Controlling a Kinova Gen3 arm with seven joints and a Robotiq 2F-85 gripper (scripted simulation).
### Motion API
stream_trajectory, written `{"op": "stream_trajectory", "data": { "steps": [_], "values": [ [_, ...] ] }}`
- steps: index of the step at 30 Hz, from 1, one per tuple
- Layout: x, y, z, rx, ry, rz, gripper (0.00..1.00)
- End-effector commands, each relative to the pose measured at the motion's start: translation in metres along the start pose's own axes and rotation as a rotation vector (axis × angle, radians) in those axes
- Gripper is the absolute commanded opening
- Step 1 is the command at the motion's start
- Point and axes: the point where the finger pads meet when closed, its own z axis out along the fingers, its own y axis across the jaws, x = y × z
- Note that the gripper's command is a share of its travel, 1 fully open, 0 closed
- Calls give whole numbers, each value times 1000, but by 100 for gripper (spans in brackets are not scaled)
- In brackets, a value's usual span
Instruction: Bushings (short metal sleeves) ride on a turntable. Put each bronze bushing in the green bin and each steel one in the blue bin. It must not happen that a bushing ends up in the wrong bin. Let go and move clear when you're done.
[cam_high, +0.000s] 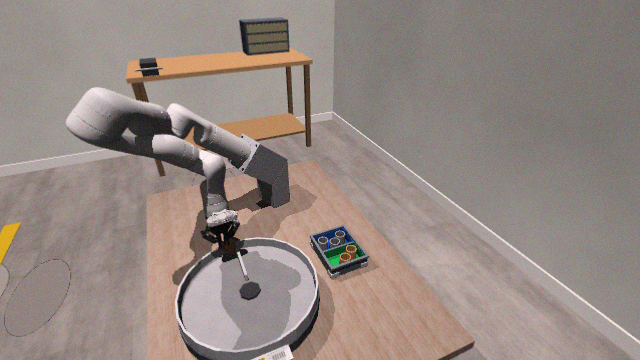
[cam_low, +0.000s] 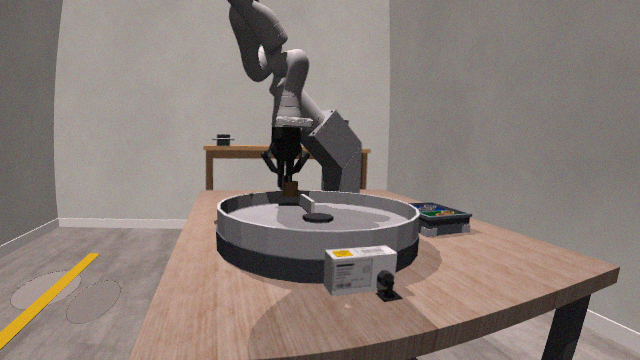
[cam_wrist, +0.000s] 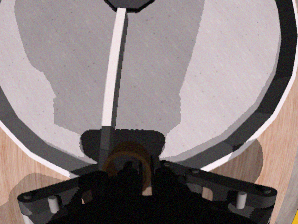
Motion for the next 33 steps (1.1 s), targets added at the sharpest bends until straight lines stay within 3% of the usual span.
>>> {"op": "stream_trajectory", "data": {
  "steps": [1, 33],
  "values": [
    [0, 0, -1, 1, 2, 0, 0],
    [0, 0, -10, 1, 2, 0, 0]
  ]
}}
